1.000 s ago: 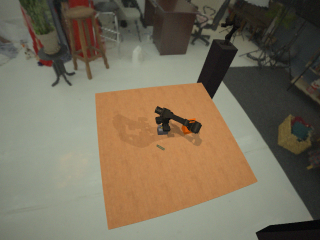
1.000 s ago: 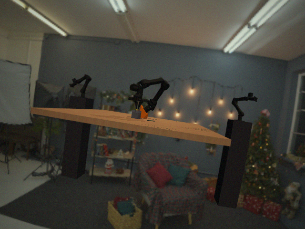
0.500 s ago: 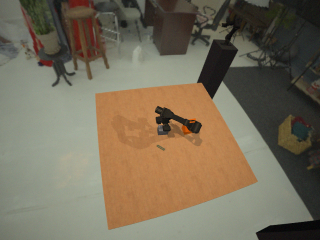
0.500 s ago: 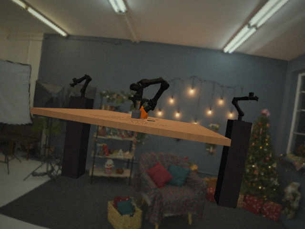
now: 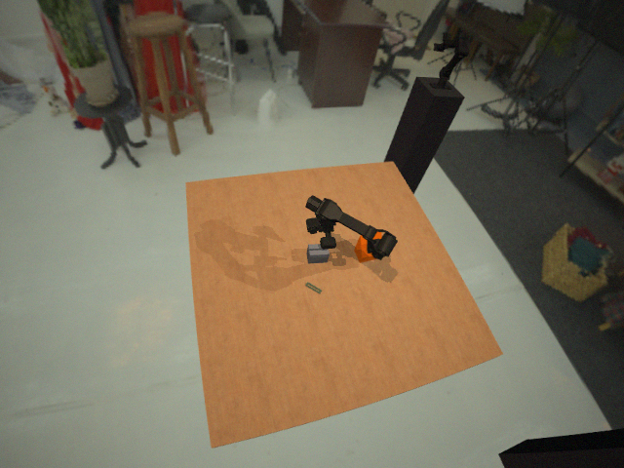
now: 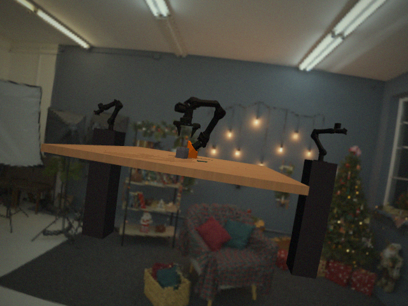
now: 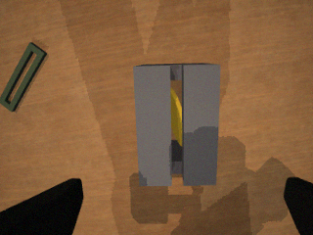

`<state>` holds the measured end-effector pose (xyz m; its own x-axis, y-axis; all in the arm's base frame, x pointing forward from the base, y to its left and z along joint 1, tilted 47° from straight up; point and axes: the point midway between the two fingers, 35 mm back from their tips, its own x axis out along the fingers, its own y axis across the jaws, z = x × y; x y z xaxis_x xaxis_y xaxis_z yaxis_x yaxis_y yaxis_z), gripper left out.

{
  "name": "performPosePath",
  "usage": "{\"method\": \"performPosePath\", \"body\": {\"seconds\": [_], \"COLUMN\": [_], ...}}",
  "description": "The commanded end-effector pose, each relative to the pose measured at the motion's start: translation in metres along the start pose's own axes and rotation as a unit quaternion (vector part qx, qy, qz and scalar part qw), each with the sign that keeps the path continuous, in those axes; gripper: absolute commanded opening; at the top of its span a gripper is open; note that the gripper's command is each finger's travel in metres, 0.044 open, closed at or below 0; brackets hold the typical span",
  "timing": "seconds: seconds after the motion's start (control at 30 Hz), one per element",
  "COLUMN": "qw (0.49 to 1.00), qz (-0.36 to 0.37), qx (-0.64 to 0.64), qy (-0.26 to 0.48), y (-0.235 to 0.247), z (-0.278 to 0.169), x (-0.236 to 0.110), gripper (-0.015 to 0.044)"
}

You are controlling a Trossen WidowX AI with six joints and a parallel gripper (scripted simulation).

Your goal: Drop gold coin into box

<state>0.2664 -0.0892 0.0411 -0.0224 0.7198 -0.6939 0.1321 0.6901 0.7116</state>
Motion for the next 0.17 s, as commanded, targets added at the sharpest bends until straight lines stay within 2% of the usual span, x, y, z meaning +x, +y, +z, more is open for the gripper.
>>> {"method": "performPosePath", "body": {"seconds": [0.0,0.13], "qw": [1.000,1.000], "qz": [0.000,0.000], "qx": [-0.004,-0.004], "qy": [0.005,0.005], "y": [0.0012,0.0012], "z": [-0.0008,-0.0008], "x": [0.0002,0.0002], "gripper": [0.0440,0.0440]}}
